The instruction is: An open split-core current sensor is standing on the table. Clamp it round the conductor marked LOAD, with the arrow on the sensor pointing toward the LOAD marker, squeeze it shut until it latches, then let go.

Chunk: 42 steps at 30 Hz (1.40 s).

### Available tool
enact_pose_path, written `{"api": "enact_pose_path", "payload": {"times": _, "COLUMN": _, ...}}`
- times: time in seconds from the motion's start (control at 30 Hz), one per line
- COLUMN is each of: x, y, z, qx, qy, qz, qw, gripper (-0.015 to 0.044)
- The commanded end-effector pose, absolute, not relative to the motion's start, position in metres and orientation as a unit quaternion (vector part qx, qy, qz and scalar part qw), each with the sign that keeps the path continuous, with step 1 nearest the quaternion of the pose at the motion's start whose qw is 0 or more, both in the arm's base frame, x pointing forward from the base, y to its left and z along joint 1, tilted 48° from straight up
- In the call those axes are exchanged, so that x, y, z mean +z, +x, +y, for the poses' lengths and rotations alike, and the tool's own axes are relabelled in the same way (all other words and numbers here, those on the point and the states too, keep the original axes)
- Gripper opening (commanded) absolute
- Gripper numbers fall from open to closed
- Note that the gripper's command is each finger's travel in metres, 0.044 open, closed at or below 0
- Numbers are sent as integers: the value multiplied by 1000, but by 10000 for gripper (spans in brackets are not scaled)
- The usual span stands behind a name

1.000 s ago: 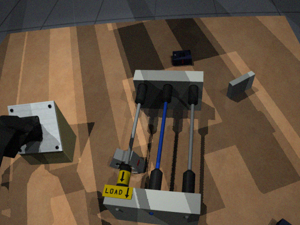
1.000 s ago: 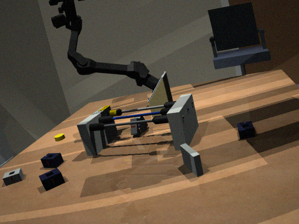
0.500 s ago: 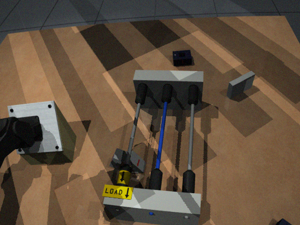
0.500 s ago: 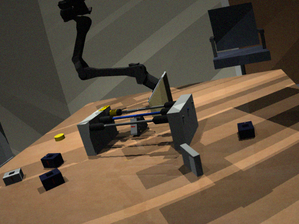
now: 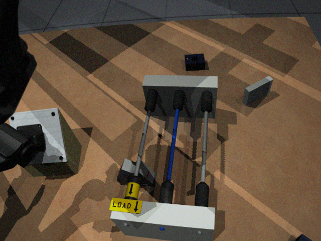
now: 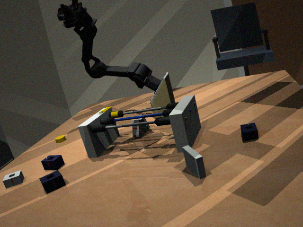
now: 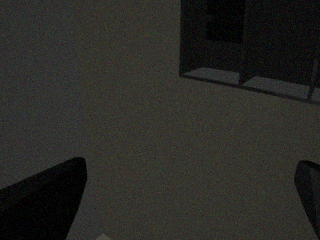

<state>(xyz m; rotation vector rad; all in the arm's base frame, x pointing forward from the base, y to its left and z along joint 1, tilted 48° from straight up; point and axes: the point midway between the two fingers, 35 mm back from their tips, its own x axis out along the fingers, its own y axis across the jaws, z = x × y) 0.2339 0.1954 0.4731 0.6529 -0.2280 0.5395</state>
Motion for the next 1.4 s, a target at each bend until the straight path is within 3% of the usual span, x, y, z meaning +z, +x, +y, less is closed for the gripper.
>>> {"api": "enact_pose_path", "payload": {"times": 0.0, "x": 444, "y": 263, "z": 164, "qx": 210, "qy": 239, "qz": -112, "qw": 942, "gripper": 440}}
{"api": "enact_pose_path", "payload": {"times": 0.47, "x": 329, "y": 316, "z": 8, "qx": 9, "qy": 8, "qz": -31, "qw": 999, "gripper": 440}}
{"api": "enact_pose_path", "payload": {"times": 0.67, "x": 320, "y": 317, "z": 0, "qx": -2, "qy": 4, "qz": -18, "qw": 1000, "gripper": 440}}
{"api": "enact_pose_path", "payload": {"times": 0.83, "x": 250, "y": 323, "z": -2, "qx": -76, "qy": 84, "qz": 147, "qw": 983, "gripper": 440}}
{"api": "enact_pose_path", "payload": {"times": 1.13, "x": 152, "y": 259, "z": -21, "qx": -319, "qy": 46, "qz": 385, "qw": 865, "gripper": 440}}
{"api": "enact_pose_path", "payload": {"times": 1.37, "x": 175, "y": 213, "z": -41, "qx": -453, "qy": -140, "qz": 378, "qw": 795, "gripper": 440}}
